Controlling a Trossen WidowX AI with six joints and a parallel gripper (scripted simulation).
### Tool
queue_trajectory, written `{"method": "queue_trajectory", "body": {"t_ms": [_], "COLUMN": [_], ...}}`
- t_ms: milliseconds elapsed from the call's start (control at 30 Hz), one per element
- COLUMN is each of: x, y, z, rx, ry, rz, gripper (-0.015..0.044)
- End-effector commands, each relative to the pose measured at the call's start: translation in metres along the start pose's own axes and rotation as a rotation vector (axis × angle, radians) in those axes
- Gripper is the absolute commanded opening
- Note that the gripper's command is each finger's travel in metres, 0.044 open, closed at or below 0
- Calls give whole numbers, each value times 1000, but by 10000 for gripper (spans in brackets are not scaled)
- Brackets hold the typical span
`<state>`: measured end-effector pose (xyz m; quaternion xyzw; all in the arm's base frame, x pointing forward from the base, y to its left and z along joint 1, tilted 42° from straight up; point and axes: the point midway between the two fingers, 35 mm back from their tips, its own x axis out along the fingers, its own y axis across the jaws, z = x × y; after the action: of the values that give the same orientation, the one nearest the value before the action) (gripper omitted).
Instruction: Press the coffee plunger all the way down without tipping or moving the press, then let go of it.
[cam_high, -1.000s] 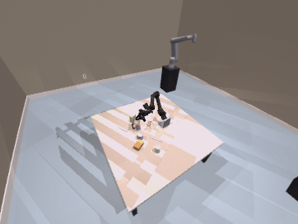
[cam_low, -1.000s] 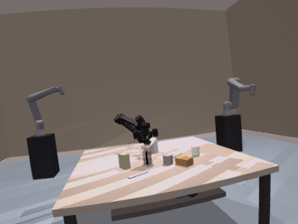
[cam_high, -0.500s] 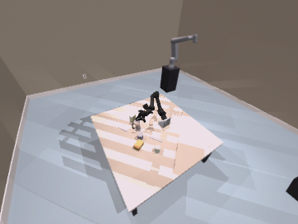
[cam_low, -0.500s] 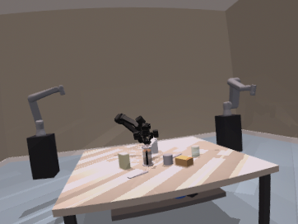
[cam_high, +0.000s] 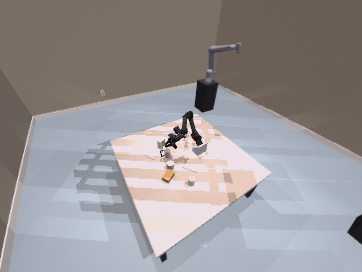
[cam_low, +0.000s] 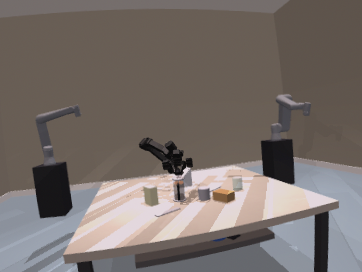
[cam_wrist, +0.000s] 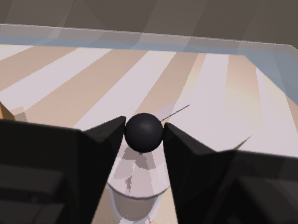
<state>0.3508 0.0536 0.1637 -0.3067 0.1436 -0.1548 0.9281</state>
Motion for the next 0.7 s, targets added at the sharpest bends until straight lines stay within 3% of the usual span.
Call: {"method": "queue_trajectory", "body": {"t_ms": [0, 400, 667], "x": [2, 0, 0], "y": [0, 0, 0], "z": [-4, 0, 0], "rx": [-13, -1, -1], "ry": [13, 1, 1], "rz": [-5, 0, 0], "gripper": [123, 123, 333]}}
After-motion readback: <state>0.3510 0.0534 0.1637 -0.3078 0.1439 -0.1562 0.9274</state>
